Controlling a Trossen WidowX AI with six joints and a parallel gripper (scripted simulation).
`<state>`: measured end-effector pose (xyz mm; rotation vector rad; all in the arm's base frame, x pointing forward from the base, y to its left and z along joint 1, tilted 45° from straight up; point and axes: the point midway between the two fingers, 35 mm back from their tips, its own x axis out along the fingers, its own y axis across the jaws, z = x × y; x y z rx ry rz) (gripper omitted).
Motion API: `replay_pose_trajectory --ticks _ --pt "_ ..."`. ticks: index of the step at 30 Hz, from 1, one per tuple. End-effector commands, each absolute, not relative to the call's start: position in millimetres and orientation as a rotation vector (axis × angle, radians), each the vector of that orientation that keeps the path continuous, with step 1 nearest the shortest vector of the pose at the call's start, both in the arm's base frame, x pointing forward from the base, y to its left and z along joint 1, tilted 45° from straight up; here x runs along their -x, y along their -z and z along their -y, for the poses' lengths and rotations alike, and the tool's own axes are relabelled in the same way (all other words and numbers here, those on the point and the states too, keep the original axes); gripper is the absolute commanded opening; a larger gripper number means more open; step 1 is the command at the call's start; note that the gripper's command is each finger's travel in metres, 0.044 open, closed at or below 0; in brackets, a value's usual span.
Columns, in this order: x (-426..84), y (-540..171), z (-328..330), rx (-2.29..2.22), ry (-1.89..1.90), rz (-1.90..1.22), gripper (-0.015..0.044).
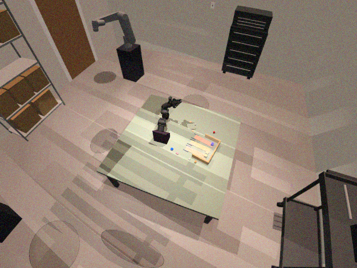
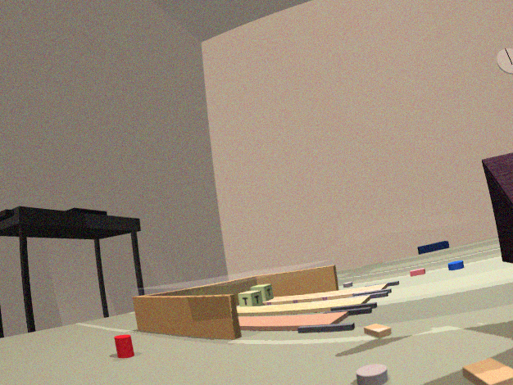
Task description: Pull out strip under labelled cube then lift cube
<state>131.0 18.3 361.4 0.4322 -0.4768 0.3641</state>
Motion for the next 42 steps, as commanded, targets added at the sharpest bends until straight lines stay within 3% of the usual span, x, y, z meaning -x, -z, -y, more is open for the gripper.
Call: replay_pose_trajectory --ticks 1,13,23,29,42 --pt "-131.9 -361.7 -16.3 -0.437 -0.362 0.476 0.0400" --pt "-228.9 -307.4 81.5 -0.686 -0.247 0.185 0.0400" --pt "-307.7 -172.2 65.0 -0.731 -0.306 -0.319 0.0400" --pt "-315.1 -91.6 21.3 -0.692 -0.431 -0.623 0.0400" --pt "-314.8 -89.2 19.7 -0.690 -0.436 -0.633 0.0400"
